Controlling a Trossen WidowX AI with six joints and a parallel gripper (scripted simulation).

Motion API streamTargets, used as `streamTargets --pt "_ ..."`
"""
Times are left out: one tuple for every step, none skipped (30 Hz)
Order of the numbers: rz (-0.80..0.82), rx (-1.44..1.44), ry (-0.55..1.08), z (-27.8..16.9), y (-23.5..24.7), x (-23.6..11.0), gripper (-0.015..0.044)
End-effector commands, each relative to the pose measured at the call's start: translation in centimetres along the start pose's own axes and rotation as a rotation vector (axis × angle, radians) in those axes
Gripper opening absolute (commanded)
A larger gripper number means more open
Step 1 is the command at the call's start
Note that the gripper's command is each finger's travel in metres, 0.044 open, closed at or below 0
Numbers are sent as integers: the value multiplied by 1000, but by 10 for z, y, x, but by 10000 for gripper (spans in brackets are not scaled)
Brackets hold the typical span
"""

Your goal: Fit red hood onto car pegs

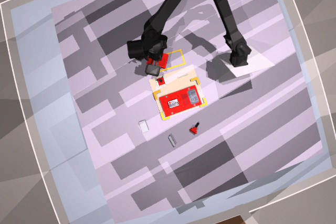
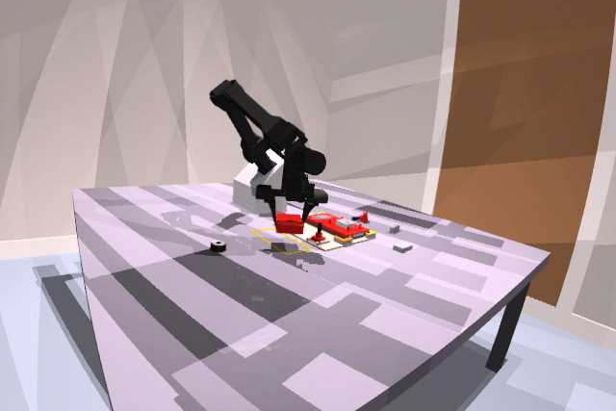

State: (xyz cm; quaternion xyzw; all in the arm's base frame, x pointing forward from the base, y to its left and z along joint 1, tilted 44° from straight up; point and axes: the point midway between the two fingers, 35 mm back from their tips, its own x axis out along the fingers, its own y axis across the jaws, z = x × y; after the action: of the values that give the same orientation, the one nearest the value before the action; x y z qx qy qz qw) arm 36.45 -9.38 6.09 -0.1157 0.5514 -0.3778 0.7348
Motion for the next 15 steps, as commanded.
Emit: streamTargets --pt "-2 8 -8 2 -1 -14 0" --pt "-2 8 -8 2 -1 -18 0" --pt "-1 8 -8 2 -1 -21 0" --pt "-1 8 -8 2 -1 -25 0" --pt "-1 8 -8 2 -1 -28 0" --pt "-1 8 -8 2 -1 -30 0" --pt "-1 8 -8 2 -1 -33 0" --pt "-1 8 -8 2 -1 -35 0" --pt "-1 8 -8 2 -1 -38 0" --pt "-1 8 -8 2 -1 -39 0" --pt "-1 8 -7 2 -1 -41 0" --pt "-1 8 -7 2 -1 -43 0" --pt "-1 8 -7 2 -1 -44 0" --pt "-1 8 -7 2 -1 -44 0" --pt "-1 8 -7 2 -1 -44 0"
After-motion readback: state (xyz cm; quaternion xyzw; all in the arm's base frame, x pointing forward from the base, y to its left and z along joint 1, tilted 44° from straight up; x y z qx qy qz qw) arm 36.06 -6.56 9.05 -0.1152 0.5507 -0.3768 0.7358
